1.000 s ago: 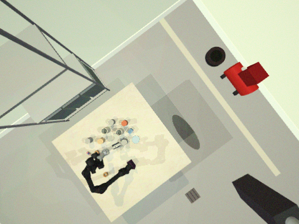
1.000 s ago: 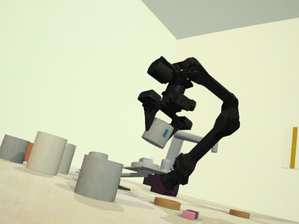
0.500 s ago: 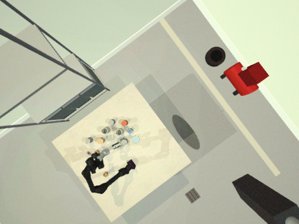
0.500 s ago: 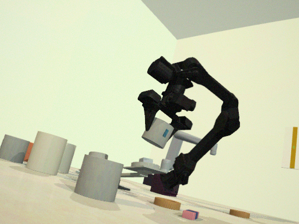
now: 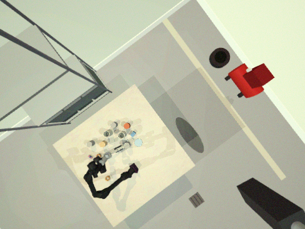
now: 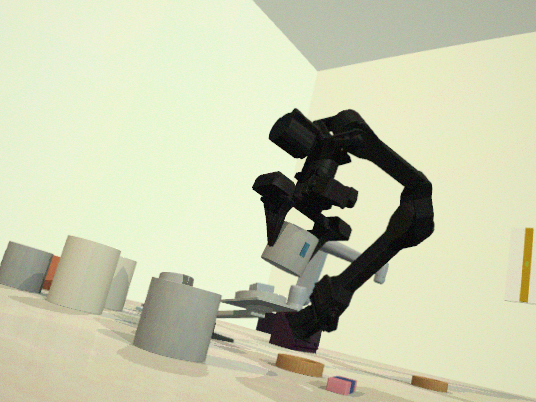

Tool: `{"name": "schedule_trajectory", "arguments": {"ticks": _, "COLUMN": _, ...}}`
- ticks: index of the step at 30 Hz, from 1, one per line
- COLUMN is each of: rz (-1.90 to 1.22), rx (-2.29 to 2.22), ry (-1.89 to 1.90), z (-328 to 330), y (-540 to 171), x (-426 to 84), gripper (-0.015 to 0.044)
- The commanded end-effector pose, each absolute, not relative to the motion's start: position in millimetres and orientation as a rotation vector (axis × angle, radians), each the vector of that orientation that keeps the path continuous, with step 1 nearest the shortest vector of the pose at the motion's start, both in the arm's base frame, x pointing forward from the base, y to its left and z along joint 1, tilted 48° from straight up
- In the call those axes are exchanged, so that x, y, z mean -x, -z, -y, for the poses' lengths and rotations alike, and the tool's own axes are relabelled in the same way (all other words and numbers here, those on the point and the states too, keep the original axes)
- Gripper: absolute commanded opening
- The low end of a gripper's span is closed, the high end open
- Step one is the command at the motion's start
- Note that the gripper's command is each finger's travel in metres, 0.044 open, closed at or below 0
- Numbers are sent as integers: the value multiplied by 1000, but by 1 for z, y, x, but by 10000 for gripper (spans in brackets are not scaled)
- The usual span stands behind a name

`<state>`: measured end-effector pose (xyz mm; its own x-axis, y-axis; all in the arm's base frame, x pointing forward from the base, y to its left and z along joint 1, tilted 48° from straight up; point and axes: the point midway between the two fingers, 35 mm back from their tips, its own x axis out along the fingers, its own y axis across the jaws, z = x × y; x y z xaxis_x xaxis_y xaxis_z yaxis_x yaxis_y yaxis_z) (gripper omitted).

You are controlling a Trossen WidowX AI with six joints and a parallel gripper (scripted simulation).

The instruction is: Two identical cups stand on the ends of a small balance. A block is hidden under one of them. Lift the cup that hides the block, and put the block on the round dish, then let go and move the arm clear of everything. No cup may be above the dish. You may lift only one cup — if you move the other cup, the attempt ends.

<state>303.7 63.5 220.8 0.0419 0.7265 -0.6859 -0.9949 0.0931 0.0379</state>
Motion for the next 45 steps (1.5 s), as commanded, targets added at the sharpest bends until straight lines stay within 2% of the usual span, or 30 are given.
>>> {"name": "schedule_trajectory", "arguments": {"ticks": 1, "rz": -627, "rx": 540, "ry": -1467, "z": -93, "y": -227, "x": -278, "gripper": 0}}
{"name": "schedule_trajectory", "arguments": {"ticks": 12, "rz": -619, "rx": 553, "ry": -1619, "z": -151, "y": -228, "x": -192, "gripper": 0}}
{"name": "schedule_trajectory", "arguments": {"ticks": 45, "rz": -615, "rx": 552, "ry": -1622, "z": -196, "y": -190, "x": -183, "gripper": 0}}
